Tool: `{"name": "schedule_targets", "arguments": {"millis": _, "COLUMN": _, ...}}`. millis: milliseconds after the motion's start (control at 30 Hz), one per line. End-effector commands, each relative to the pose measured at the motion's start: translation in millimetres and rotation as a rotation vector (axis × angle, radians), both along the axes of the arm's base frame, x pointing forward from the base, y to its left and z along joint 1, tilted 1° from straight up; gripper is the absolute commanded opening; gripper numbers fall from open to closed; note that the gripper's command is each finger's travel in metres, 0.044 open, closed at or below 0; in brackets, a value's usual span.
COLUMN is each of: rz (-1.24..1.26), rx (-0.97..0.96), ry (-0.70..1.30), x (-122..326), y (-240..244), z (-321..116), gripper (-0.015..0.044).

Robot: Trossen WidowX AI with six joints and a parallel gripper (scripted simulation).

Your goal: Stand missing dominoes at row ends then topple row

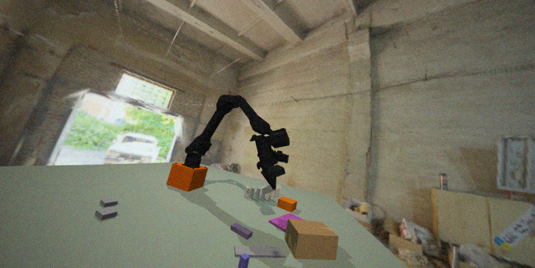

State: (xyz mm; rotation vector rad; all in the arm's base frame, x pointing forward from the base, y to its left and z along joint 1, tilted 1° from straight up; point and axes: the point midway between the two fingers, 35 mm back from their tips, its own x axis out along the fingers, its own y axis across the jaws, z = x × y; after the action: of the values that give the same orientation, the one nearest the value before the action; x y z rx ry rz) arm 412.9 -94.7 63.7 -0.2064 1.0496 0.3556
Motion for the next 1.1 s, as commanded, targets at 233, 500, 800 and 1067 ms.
{"name": "schedule_targets", "arguments": {"millis": 233, "rz": -0.048, "rx": 0.122, "ry": -0.178, "x": 10.8, "y": -9.6, "z": -14.5, "gripper": 0.0029}}
{"name": "schedule_targets", "arguments": {"millis": 500, "rz": -0.060, "rx": 0.200, "ry": -0.318, "x": 12.5, "y": -16.4, "z": -17.2, "gripper": 0.0029}}
{"name": "schedule_targets", "arguments": {"millis": 800, "rz": -0.050, "rx": 0.278, "ry": -0.469, "x": 5.9, "y": -21.5, "z": -15.6, "gripper": 0.0029}}
{"name": "schedule_targets", "arguments": {"millis": 1067, "rz": -0.021, "rx": 0.336, "ry": -0.592, "x": -7.3, "y": -22.8, "z": -11.0, "gripper": 0.0029}}
